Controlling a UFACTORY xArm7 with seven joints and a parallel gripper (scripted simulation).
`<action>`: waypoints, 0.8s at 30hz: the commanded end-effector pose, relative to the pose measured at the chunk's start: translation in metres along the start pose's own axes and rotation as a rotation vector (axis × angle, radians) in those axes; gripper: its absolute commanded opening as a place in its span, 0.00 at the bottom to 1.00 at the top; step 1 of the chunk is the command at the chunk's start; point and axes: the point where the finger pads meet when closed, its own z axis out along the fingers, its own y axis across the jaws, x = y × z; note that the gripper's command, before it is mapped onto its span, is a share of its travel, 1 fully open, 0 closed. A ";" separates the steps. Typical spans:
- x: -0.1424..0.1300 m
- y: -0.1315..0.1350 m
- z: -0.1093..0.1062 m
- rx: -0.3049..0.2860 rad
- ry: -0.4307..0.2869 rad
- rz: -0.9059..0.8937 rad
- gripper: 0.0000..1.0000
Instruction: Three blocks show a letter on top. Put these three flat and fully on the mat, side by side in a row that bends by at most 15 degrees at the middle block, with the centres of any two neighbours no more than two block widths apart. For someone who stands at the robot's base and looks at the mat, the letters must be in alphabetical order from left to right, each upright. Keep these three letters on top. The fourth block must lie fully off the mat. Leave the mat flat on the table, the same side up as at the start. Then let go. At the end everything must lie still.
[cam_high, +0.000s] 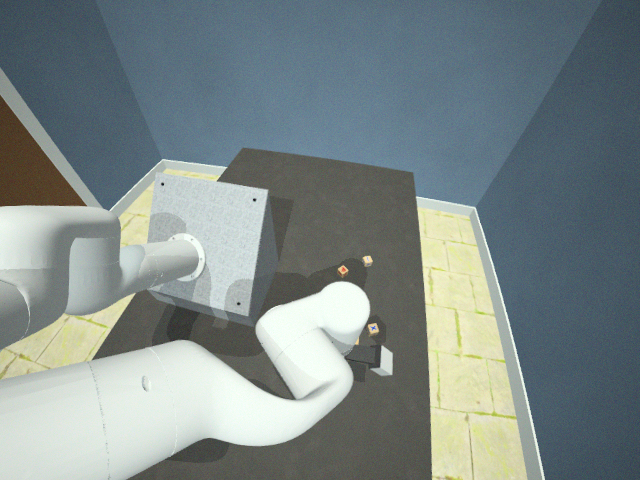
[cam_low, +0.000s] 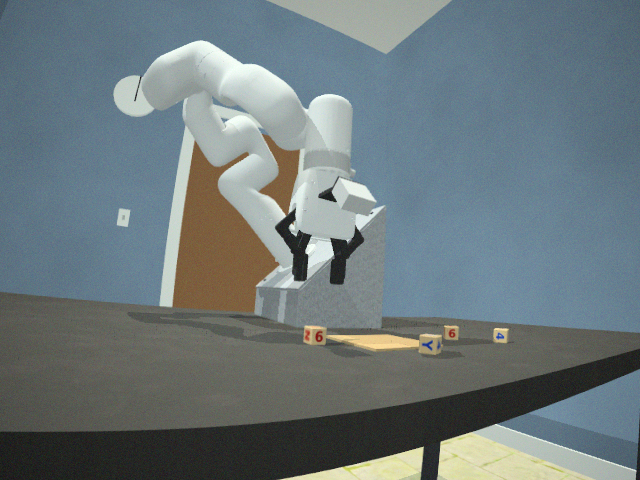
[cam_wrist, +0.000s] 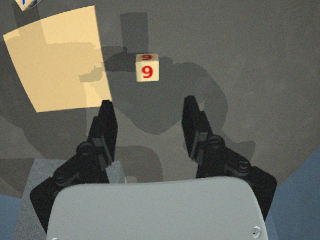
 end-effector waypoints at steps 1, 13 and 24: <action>0.001 0.000 -0.003 0.001 0.004 0.000 1.00; 0.001 0.000 -0.003 0.001 0.004 0.000 1.00; 0.042 -0.045 -0.008 -0.013 0.018 -0.082 1.00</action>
